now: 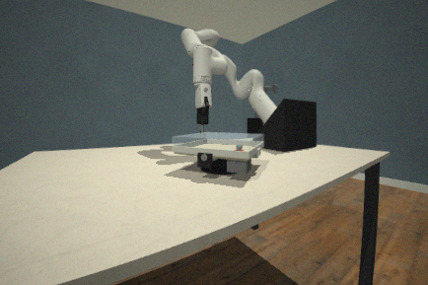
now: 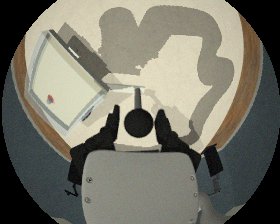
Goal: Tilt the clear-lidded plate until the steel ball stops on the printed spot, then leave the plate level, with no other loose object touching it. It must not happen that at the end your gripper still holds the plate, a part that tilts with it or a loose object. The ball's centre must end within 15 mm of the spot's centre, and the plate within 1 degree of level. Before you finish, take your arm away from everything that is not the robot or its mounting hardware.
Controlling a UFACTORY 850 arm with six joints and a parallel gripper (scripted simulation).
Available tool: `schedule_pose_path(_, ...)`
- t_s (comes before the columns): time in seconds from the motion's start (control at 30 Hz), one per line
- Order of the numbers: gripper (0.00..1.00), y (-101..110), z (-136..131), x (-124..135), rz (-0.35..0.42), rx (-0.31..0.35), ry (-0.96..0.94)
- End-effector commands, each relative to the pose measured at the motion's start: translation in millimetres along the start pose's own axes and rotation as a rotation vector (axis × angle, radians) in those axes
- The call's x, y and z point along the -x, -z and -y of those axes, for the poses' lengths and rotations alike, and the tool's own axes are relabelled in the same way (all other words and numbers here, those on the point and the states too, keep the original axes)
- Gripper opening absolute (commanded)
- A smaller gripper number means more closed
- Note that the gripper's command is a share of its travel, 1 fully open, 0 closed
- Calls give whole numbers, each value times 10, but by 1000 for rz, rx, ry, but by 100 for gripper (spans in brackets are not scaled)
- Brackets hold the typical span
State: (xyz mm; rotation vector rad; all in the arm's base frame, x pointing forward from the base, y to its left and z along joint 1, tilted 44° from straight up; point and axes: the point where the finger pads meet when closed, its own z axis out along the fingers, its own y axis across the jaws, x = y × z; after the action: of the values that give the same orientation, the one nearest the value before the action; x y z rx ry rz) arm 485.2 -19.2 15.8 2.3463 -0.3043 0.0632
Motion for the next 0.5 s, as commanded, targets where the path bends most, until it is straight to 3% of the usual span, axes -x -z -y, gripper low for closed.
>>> schedule_pose_path(0.0, 61, 33, 3, -7, -1, -1, -1)
schedule_pose_path(0.47, 61, 193, 3, -7, -1, -1, -1)
